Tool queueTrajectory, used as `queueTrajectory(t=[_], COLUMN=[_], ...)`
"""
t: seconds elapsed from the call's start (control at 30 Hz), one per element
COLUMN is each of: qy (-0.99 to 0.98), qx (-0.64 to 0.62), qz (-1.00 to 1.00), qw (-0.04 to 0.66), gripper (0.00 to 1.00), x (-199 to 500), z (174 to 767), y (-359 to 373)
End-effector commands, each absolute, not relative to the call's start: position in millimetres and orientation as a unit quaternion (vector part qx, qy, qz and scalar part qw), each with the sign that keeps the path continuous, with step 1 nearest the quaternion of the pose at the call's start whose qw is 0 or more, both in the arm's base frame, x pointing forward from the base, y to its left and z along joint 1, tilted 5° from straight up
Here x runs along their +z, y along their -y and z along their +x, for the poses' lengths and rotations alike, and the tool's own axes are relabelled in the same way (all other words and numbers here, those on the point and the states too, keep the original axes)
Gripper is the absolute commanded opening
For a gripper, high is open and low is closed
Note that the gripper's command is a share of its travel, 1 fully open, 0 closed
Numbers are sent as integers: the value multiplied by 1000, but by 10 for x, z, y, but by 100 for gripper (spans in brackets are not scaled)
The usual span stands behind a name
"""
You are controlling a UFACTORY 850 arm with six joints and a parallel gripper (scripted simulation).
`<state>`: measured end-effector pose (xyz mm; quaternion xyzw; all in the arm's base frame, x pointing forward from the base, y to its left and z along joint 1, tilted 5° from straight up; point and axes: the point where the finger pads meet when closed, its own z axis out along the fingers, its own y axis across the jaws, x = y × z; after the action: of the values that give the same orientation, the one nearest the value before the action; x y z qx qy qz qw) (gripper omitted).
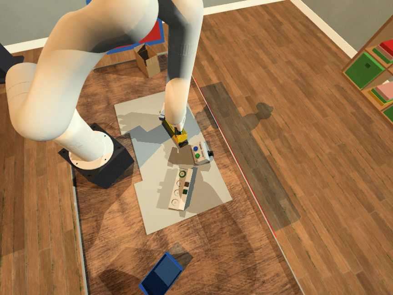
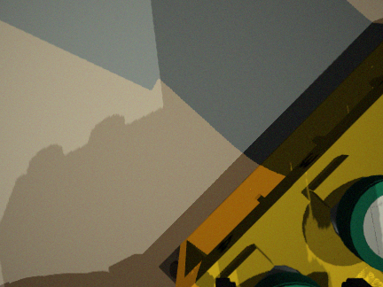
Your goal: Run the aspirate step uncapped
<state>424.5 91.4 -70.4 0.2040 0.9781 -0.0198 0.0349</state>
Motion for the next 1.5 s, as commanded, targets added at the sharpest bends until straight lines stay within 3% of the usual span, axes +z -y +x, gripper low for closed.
queueTrajectory(t=[0.0, 0.93, 1.37, 1.4, 1.47], qy=[-945, -611, -549, -549, -549], qx=[-21, 3, 6, 6, 6], qz=[323, 790, 835, 835, 835], qw=[38, 43, 43, 43, 43], gripper=[46, 46, 46, 0, 0], x=[-698, -699, -699, -699, -698], z=[4255, 4255, 4255, 4255, 4255], y=[-916, -916, -916, -916, -916])
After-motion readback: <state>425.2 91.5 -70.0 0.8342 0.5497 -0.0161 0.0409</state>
